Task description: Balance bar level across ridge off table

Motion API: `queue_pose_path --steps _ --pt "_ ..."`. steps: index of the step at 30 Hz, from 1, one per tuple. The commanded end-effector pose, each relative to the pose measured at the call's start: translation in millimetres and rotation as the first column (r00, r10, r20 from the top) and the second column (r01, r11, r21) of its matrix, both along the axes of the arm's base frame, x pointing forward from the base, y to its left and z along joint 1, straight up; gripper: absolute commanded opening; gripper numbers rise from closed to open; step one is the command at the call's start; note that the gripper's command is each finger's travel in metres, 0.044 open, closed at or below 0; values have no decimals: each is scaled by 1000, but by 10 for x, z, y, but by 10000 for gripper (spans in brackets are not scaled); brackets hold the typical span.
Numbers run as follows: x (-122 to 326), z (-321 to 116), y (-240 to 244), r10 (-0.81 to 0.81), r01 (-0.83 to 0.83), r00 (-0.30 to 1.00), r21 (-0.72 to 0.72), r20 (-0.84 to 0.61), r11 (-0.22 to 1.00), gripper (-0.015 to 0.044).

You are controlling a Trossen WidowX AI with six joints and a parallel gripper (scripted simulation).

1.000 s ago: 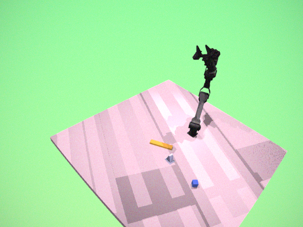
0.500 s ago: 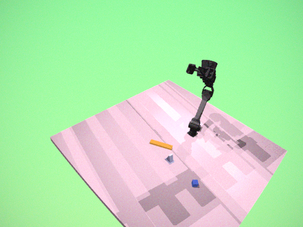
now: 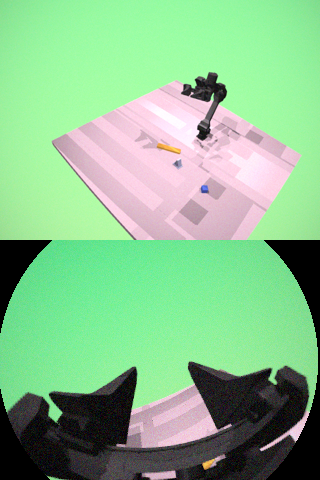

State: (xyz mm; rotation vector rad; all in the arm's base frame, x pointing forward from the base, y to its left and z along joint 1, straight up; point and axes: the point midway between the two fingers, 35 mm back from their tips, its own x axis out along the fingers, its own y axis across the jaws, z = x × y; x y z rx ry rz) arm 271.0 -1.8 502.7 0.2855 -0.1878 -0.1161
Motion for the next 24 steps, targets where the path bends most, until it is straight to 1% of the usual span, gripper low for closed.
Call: queue_pose_path --steps 1,6,12,18,24 --pt "297 -440 -14 6 1 987 43 -161 999 315" --pt "534 -944 -62 8 27 941 99 -338 995 315" --pt "699 -1561 -146 14 91 845 169 -535 981 315" --pt "734 -2164 -244 27 191 708 229 -706 954 315" --pt "649 -2724 -339 54 322 540 265 -840 909 315"
